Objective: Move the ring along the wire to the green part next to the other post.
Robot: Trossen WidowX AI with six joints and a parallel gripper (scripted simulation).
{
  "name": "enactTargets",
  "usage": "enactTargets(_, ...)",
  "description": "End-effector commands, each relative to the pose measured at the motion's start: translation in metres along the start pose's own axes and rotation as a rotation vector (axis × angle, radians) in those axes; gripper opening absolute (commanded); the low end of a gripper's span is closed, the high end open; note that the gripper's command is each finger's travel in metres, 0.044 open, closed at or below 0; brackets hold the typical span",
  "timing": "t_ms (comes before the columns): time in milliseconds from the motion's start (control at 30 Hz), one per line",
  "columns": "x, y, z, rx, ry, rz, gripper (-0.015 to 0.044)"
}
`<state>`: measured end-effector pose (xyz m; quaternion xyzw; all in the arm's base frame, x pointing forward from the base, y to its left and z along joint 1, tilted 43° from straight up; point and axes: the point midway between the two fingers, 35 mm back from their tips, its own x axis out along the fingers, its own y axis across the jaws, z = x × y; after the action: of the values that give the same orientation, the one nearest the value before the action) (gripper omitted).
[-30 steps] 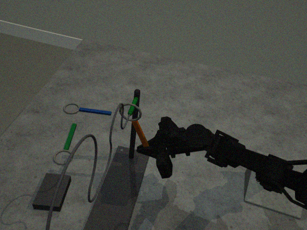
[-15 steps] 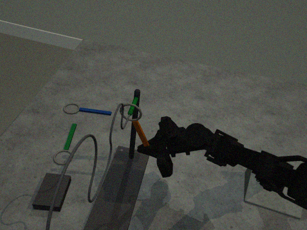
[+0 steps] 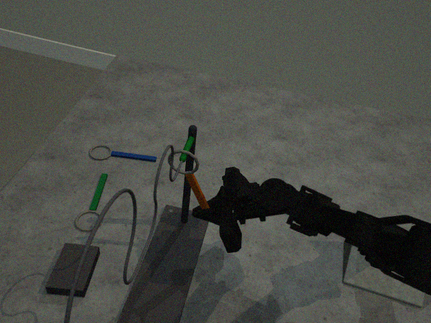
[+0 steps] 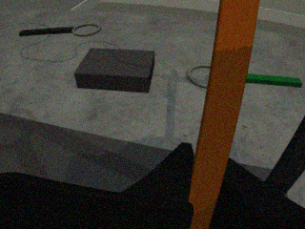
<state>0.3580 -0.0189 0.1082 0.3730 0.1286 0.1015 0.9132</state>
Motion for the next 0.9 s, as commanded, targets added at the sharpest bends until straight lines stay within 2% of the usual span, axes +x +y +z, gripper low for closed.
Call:
enactTargets(0, 0.000, -0.001, 0.000, 0.005, -0.002, -0.003, -0.0150)
enactTargets(167, 0.000, -0.001, 0.000, 0.005, -0.002, -0.003, -0.0150)
enactTargets(567, -0.002, 0.000, 0.000, 0.000, 0.000, 0.000, 0.0160)
enactTargets(867, -0.026, -0.001, 0.002, 0.002, 0.001, -0.003, 0.0160)
